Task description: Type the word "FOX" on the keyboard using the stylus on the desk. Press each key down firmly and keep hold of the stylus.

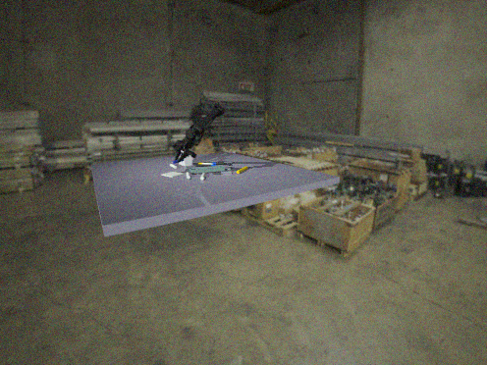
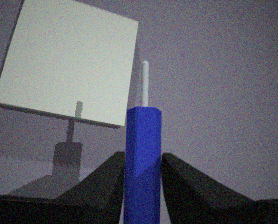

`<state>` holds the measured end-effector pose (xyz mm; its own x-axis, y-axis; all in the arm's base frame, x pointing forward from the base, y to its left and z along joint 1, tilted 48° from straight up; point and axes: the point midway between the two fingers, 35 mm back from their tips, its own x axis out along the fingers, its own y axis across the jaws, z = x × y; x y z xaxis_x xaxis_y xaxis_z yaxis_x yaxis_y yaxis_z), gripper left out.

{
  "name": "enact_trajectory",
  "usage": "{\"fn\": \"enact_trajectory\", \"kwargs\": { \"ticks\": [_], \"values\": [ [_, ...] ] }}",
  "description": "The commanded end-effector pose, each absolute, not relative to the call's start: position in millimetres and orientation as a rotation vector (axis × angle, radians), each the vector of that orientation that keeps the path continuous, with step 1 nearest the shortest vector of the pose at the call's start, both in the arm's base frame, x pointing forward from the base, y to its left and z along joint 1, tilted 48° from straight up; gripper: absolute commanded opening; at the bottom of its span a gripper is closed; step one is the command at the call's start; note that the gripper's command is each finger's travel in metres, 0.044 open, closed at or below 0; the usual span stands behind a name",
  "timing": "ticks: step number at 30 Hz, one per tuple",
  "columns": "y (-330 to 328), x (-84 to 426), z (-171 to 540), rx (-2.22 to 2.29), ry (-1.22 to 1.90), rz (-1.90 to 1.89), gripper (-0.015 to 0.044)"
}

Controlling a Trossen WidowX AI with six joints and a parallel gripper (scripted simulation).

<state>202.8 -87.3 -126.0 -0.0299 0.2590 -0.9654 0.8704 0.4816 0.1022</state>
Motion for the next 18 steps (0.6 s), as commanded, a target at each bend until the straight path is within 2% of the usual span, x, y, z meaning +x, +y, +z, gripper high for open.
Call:
{"fn": "enact_trajectory", "kwargs": {
  "ticks": [1,18],
  "values": [
    [-88,223,-117,0.857,1.599,-0.54,0.0],
    [-66,289,-66,0.215,1.711,-0.034,0.0]
  ]
}}
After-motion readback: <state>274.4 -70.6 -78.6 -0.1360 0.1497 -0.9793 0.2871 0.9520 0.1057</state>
